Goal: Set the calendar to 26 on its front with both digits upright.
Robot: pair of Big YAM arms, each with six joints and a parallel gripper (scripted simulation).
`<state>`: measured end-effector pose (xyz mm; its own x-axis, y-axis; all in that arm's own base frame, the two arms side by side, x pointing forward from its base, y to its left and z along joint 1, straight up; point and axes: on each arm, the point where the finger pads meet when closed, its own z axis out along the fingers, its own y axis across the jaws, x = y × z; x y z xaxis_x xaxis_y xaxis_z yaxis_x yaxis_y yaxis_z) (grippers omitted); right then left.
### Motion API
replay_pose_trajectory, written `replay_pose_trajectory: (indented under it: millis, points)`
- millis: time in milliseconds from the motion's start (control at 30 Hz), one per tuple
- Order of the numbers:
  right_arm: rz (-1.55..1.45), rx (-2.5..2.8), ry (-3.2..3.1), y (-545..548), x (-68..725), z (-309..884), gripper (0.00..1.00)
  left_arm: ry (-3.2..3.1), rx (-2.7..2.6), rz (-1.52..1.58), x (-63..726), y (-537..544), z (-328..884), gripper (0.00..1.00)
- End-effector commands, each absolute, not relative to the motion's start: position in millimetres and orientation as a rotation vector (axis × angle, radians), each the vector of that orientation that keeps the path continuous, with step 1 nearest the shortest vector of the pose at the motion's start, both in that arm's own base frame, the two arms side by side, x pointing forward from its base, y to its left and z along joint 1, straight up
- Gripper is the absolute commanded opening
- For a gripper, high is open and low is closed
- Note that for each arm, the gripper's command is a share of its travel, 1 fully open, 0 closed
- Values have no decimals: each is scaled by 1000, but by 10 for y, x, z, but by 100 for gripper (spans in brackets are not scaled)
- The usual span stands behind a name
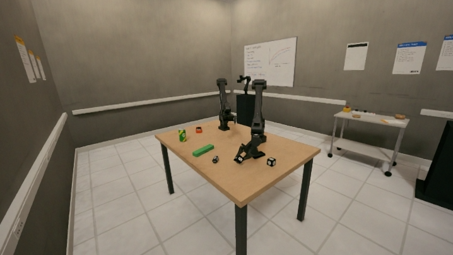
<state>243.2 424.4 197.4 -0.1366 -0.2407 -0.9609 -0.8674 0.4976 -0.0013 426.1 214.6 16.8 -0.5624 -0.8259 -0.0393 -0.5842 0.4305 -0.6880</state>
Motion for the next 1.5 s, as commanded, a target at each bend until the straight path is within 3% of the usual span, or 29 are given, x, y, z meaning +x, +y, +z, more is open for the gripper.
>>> replay_pose_trajectory:
  millis: [0,1033,1467]
  points:
    - [727,-959,1650,4270,2432,2022,100,2337,-989,-839,4260,2207,252,40]
    - [727,-959,1650,4270,2432,2022,100,2169,440,-307,3944,1896,45,40]
    - [727,-959,1650,4270,2432,2022,100,2116,530,-258,3959,1874,57,40]
